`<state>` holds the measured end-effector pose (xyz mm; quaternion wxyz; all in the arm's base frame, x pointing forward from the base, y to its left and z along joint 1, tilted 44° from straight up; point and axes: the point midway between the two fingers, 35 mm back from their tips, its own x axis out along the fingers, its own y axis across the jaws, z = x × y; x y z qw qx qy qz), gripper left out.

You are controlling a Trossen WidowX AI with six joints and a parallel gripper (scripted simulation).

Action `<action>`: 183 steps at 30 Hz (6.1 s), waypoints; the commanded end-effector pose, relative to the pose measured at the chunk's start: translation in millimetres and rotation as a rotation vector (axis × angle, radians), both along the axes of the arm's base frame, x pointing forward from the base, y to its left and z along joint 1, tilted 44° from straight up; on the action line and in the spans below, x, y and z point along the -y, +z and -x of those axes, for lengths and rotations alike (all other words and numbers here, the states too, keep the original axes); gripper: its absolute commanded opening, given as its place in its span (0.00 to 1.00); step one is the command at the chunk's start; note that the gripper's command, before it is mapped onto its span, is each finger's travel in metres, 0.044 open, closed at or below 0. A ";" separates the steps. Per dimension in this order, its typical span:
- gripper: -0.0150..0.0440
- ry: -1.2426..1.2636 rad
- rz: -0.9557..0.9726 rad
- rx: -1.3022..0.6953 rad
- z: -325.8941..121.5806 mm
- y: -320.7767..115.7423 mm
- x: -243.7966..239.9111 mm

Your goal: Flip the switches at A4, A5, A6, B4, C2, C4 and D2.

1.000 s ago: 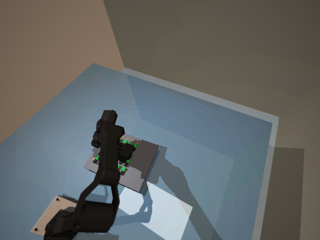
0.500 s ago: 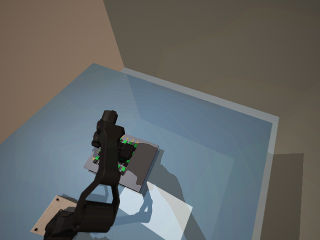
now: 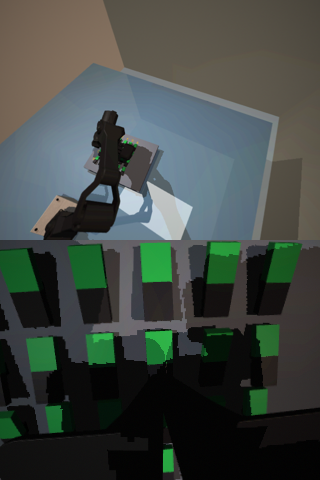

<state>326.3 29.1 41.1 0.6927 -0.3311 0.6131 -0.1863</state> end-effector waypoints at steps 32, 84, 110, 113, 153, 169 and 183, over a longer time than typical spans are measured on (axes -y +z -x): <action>0.25 -0.014 0.005 -0.021 56.6 2.0 -74.7; 0.25 0.003 0.003 -0.002 48.7 -39.3 -35.7; 0.25 0.003 0.003 -0.002 48.2 -41.8 -33.4; 0.25 0.003 0.003 -0.002 48.1 -42.0 -33.1; 0.25 -0.034 0.012 -0.038 23.4 19.6 -14.1; 0.25 -0.034 0.013 -0.038 19.9 3.2 1.5; 0.25 -0.034 0.013 -0.038 19.7 2.4 2.2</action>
